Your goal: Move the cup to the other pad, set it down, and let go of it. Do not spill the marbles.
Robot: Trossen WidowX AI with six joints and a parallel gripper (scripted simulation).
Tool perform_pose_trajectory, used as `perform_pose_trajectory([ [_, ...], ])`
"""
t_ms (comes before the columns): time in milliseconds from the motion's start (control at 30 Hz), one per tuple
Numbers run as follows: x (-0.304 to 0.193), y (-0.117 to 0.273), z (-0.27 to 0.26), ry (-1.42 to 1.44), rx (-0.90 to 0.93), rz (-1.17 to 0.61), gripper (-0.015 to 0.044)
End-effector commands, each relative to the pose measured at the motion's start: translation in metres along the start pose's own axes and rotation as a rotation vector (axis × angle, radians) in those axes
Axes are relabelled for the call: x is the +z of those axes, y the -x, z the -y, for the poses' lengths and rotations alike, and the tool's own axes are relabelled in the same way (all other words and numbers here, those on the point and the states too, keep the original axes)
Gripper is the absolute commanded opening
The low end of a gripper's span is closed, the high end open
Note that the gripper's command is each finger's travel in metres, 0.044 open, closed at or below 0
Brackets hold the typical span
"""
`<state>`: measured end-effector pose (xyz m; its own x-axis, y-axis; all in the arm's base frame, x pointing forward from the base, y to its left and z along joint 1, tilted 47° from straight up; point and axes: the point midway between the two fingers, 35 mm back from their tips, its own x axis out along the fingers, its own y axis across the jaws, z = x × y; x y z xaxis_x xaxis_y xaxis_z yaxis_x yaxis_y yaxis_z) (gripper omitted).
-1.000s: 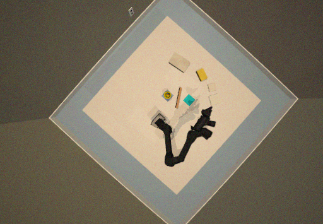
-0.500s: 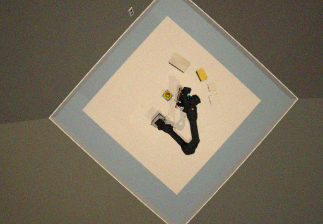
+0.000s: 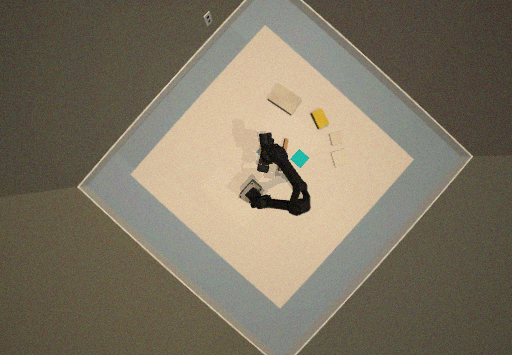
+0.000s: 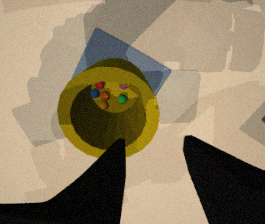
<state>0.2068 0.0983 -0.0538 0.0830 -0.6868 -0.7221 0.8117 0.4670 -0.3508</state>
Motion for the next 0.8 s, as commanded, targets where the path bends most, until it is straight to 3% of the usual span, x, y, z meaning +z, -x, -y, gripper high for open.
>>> perform_pose_trajectory([
  [0,0.001,0.000,0.001,-0.023,-0.018,0.046,0.0167],
  [767,0.003,-0.030,0.000,-0.023,-0.017,0.045,0.0167],
])
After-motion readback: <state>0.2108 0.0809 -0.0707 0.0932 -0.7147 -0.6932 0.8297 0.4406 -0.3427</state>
